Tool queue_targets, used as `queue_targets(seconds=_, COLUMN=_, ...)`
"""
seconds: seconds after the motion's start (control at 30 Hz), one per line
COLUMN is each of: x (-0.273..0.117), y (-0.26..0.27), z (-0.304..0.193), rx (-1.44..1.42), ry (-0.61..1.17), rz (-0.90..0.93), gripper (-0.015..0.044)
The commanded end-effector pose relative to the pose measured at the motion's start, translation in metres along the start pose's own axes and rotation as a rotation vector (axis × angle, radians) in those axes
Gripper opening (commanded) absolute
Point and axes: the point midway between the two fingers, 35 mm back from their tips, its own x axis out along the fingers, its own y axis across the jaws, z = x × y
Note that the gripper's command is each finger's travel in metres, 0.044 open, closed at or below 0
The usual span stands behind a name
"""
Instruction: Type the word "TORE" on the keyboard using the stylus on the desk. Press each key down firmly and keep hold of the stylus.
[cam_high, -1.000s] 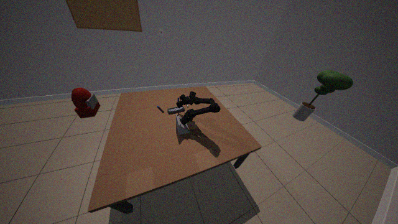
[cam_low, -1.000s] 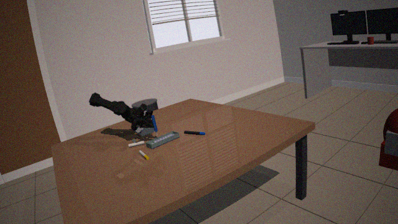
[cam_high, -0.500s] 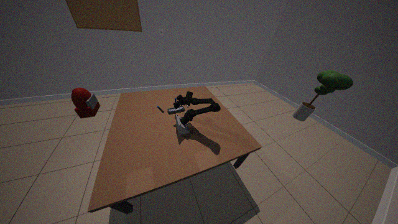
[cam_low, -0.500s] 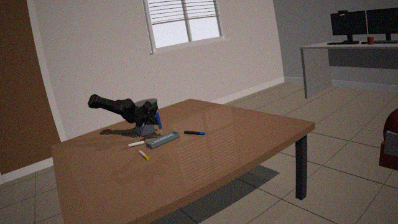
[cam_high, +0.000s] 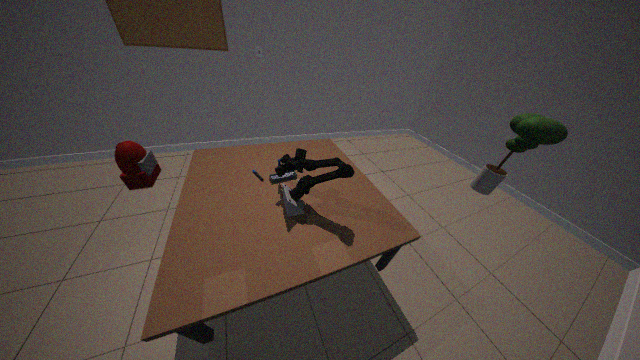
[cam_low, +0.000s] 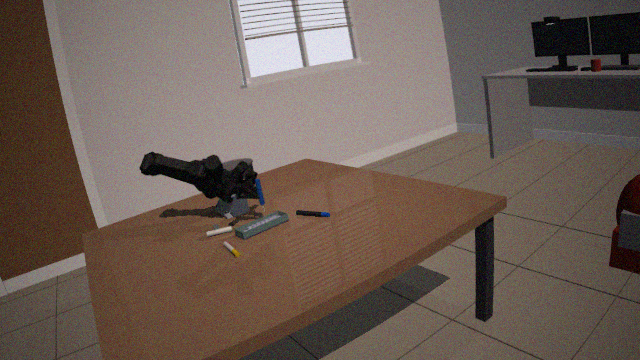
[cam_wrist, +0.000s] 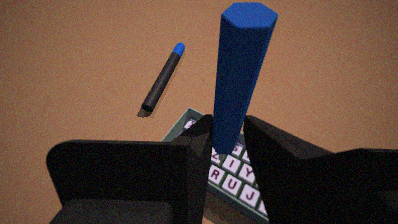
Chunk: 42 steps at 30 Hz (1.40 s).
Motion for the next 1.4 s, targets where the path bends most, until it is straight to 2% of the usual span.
queue_targets(seconds=0.0, x=0.005, y=0.004, z=-0.012, rx=-0.005, ry=0.006, rz=0.008, gripper=0.0000)
queue_targets(seconds=0.3, x=0.007, y=0.004, z=-0.015, rx=-0.005, ry=0.006, rz=0.007, gripper=0.0000)
queue_targets(seconds=0.4, x=0.008, y=0.004, z=-0.016, rx=-0.005, ry=0.006, rz=0.008, gripper=0.0079)
queue_targets(seconds=0.43, x=0.008, y=0.004, z=-0.016, rx=-0.005, ry=0.006, rz=0.008, gripper=0.0081)
queue_targets(seconds=1.37, x=0.015, y=0.004, z=-0.026, rx=-0.005, ry=0.007, rz=0.009, gripper=0.0081)
